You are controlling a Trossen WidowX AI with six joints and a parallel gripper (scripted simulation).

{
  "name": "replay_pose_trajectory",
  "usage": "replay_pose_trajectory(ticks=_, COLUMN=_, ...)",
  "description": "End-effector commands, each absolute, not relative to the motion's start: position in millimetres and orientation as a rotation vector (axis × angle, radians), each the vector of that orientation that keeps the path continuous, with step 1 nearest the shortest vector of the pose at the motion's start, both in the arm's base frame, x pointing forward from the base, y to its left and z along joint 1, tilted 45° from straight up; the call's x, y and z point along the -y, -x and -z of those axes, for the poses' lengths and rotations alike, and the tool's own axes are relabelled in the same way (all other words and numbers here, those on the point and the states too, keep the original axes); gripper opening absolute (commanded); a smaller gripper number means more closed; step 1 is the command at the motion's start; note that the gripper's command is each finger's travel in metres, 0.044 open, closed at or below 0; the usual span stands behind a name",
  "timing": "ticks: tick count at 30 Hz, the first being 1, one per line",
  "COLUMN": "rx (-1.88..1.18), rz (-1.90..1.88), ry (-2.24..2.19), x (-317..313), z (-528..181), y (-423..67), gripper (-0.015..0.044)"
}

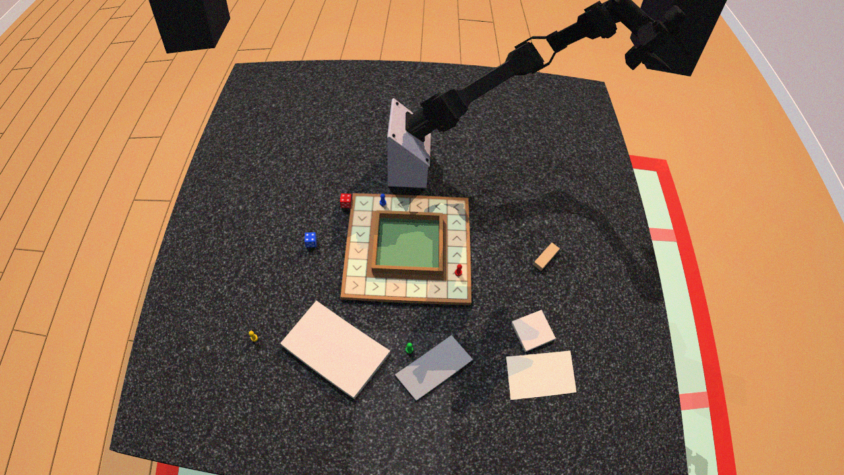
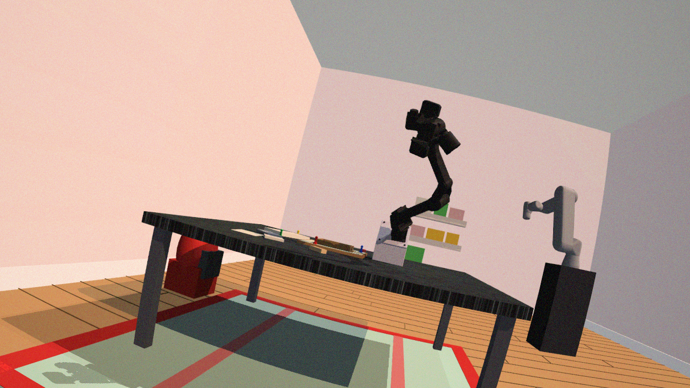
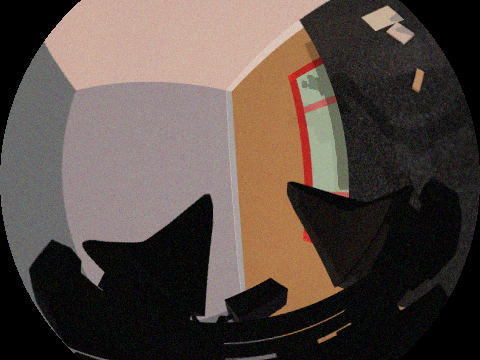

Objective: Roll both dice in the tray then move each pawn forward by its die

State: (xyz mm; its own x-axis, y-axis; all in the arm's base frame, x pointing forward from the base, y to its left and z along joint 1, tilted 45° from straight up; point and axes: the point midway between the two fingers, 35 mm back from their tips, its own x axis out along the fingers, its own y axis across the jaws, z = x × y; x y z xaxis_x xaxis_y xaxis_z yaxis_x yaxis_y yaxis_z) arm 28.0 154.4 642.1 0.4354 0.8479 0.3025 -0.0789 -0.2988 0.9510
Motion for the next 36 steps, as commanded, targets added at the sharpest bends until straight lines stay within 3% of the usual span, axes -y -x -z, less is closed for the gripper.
replay_pose_trajectory(ticks=1, rx=-0.772, rz=-1.020, ry=-1.929, x=-110.2, z=-651.8, y=-85.2, gripper=0.0275)
replay_pose_trajectory(ticks=15, rx=-0.898, rz=-0.814, ry=-2.860, x=16.1, z=-625.7, y=-229.1, gripper=0.0275)
replay_pose_trajectory(ticks=25, rx=-0.692, rz=-0.650, ry=-3.442, x=118.9, z=-561.5, y=-309.7, gripper=0.0275)
replay_pose_trajectory(ticks=36, rx=-0.346, rz=-0.293, ry=-4.079, x=210.5, z=-443.3, y=-374.1, gripper=0.0275)
